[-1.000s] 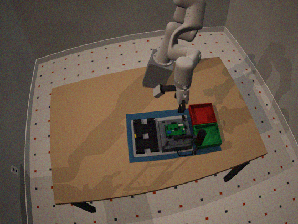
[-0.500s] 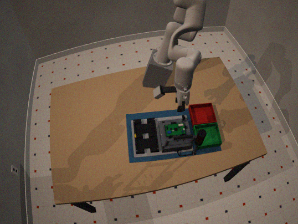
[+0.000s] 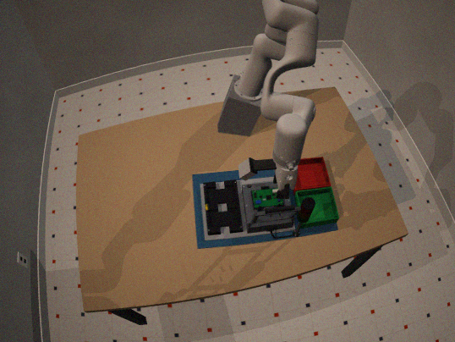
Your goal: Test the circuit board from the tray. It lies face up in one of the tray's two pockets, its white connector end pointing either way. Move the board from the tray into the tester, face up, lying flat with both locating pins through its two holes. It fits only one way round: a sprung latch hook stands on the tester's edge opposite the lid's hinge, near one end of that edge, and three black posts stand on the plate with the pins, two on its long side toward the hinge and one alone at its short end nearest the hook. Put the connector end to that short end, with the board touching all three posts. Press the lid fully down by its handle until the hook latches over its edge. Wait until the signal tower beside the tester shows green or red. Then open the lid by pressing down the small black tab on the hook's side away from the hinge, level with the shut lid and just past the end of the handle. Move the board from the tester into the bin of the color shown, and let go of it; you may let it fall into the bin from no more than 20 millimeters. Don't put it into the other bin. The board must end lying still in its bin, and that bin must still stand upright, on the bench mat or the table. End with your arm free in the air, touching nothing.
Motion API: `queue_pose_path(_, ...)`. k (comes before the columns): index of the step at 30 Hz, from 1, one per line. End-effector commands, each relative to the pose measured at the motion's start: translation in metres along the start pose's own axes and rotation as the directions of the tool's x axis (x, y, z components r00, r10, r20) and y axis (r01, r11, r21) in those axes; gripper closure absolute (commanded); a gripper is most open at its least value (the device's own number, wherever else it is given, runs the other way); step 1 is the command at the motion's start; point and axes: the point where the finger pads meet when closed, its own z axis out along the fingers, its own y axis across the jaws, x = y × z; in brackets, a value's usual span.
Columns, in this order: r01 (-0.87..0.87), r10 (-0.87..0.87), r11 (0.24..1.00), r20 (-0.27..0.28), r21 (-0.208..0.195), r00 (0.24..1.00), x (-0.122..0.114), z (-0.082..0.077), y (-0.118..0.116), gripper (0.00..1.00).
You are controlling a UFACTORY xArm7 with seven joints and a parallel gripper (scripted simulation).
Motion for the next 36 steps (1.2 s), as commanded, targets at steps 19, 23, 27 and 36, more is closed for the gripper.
queue_pose_path(19, -0.001, 0.001, 1.000, 0.000, -0.008, 1.000, 0.001, 0.002, -0.042, 0.49)
queue_pose_path(23, -0.001, 0.001, 1.000, 0.000, -0.008, 1.000, 0.001, 0.007, -0.042, 0.49)
queue_pose_path(27, -0.001, 0.001, 1.000, 0.000, -0.008, 1.000, 0.001, 0.012, -0.042, 0.49)
queue_pose_path(36, -0.001, 0.001, 1.000, 0.000, -0.008, 1.000, 0.001, 0.018, -0.042, 0.49)
